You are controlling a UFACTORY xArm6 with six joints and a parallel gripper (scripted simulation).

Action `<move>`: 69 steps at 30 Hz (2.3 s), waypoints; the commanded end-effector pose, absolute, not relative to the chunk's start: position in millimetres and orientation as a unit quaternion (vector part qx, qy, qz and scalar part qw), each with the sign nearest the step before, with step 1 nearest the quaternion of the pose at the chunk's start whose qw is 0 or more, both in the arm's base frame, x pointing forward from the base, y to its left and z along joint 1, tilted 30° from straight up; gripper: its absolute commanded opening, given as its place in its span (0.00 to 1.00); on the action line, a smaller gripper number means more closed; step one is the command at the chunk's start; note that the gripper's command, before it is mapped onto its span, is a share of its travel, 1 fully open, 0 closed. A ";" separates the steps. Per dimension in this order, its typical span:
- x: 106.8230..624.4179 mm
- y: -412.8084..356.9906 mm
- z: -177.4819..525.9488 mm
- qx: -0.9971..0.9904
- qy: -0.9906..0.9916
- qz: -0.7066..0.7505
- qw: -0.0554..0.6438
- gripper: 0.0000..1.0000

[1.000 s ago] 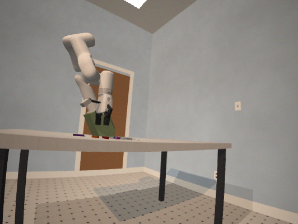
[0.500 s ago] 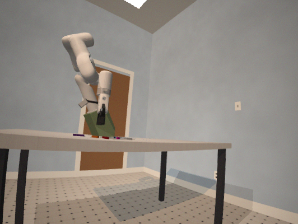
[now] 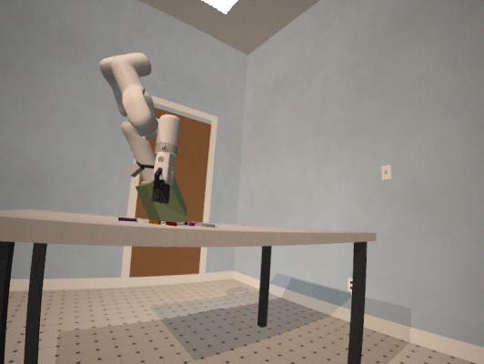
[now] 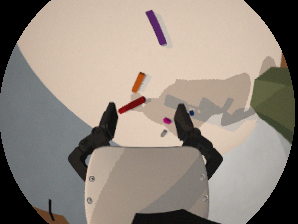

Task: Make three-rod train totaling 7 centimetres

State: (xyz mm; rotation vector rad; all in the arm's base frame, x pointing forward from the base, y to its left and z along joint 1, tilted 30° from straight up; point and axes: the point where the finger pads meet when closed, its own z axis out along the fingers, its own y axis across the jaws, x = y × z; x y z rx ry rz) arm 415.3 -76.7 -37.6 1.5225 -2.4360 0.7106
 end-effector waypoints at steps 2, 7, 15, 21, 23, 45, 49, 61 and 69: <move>413.7 -79.3 -35.2 0.433 -0.862 0.255 0.061 1.00; 411.8 -81.3 -34.1 0.379 -0.888 0.258 0.045 1.00; 408.9 -84.2 -32.6 0.295 -0.919 0.261 0.021 1.00; 406.6 -86.5 -31.4 0.226 -0.938 0.262 0.002 1.00; 405.8 -87.3 -31.0 0.202 -0.944 0.262 -0.005 1.00; 400.8 -92.1 -28.4 0.051 -0.964 0.258 -0.046 1.00; 400.8 -92.1 -28.4 0.051 -0.964 0.258 -0.046 1.00; 400.8 -92.1 -28.4 0.051 -0.964 0.258 -0.046 1.00; 400.8 -92.1 -28.4 0.051 -0.964 0.258 -0.046 1.00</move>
